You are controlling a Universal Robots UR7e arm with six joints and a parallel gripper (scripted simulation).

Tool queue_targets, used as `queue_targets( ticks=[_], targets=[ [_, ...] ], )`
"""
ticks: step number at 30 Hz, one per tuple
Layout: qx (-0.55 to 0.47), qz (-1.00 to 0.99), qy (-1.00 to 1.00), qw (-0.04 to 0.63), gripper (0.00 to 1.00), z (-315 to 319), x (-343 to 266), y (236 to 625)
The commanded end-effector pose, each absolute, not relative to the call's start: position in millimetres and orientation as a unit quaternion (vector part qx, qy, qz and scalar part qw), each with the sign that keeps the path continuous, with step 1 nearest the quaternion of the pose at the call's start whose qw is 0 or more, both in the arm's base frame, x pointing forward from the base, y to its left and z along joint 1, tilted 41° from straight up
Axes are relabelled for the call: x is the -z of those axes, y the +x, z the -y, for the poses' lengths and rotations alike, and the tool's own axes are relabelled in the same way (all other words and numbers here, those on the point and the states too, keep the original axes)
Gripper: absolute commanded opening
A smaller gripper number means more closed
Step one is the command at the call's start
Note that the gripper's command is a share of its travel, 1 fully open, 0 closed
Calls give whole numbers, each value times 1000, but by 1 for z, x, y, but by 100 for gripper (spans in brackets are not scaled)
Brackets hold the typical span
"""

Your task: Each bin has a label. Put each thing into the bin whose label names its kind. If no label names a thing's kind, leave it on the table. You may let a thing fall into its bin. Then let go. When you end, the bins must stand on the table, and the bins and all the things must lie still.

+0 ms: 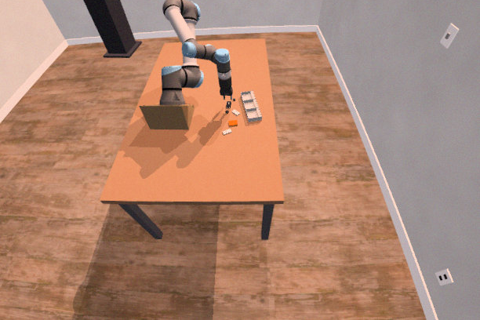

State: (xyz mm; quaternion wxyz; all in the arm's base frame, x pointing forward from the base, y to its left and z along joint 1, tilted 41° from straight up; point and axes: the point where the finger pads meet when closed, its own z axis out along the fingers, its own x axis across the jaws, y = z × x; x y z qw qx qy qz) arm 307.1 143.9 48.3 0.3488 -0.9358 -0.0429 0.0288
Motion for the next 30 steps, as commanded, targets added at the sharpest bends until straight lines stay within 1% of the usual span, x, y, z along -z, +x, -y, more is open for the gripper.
queue_targets(
  ticks=[1, 9, 30],
  targets=[
    [-28, 43, -936, 348, 80, -158, -31, 307],
    [-28, 43, -936, 348, 80, -172, -14, 307],
    [-28, 43, -936, 348, 80, -177, -8, 305]
  ],
)
